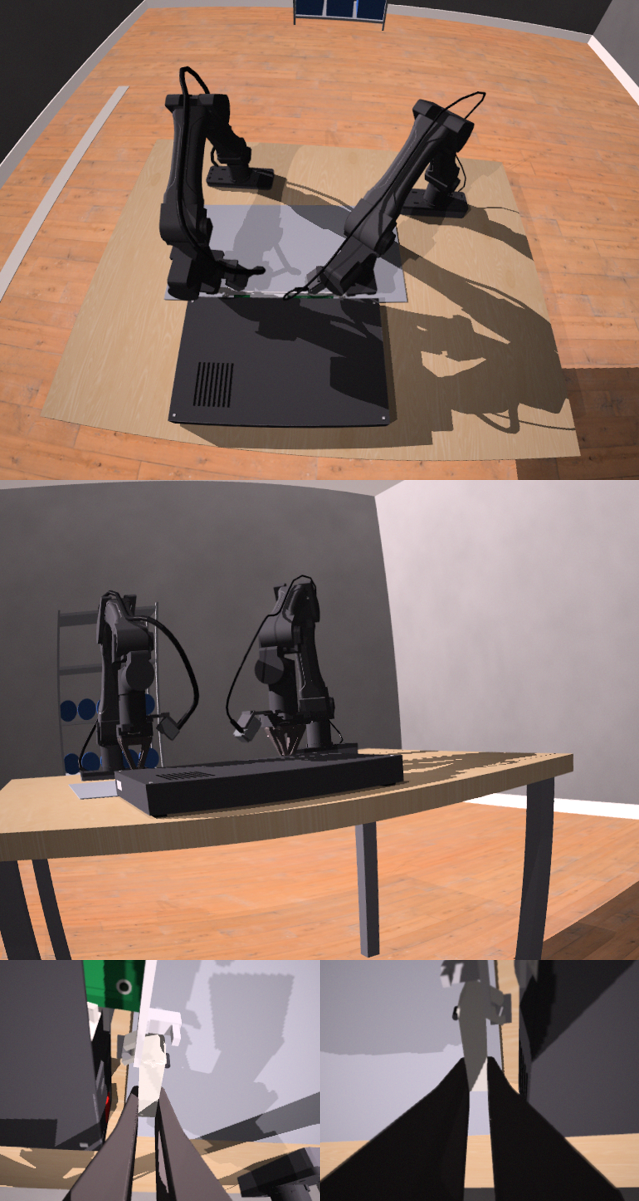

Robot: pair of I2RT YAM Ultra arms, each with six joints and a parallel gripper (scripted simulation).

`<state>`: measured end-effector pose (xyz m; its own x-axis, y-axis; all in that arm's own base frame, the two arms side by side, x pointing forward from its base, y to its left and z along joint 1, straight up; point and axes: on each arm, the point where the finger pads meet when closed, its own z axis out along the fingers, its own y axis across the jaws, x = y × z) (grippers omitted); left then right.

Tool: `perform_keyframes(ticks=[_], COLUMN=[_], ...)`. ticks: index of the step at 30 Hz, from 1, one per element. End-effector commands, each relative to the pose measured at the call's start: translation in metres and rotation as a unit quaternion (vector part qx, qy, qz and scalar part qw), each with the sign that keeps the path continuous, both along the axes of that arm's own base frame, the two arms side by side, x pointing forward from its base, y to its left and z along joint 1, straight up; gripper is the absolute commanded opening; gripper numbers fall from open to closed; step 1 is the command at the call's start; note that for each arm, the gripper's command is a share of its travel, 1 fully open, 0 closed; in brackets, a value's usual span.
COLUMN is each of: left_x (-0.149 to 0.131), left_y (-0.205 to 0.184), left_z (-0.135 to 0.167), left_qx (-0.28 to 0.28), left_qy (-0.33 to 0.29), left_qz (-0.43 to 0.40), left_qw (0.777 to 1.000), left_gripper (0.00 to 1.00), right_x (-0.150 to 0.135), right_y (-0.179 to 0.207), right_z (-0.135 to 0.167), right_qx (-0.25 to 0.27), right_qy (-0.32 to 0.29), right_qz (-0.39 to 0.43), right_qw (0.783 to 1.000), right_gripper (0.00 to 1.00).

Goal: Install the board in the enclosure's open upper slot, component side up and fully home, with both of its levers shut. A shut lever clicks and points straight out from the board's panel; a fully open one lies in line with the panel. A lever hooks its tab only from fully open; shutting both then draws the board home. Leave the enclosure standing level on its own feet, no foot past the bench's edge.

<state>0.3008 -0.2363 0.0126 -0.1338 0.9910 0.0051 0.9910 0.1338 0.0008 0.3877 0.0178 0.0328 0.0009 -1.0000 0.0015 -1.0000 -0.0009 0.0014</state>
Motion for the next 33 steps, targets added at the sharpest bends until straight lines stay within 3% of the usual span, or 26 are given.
perform_keyframes(ticks=[1, 33], left_x=[0.0044, -0.0012], left_y=[0.0007, 0.0005], left_z=[0.0042, 0.0055], left_qx=[-0.001, 0.002], left_qy=[0.003, 0.003], left_qz=[0.011, 0.063], left_qw=[1.000, 0.998], left_gripper=[0.03, 0.03], right_x=[0.0024, 0.0014], right_y=[0.0014, 0.0018], right_z=[0.0018, 0.0031], right_qx=[-0.003, -0.005], right_qy=[0.005, -0.002], right_qz=[-0.003, -0.058], right_qw=[1.000, 0.998], right_gripper=[0.03, 0.03])
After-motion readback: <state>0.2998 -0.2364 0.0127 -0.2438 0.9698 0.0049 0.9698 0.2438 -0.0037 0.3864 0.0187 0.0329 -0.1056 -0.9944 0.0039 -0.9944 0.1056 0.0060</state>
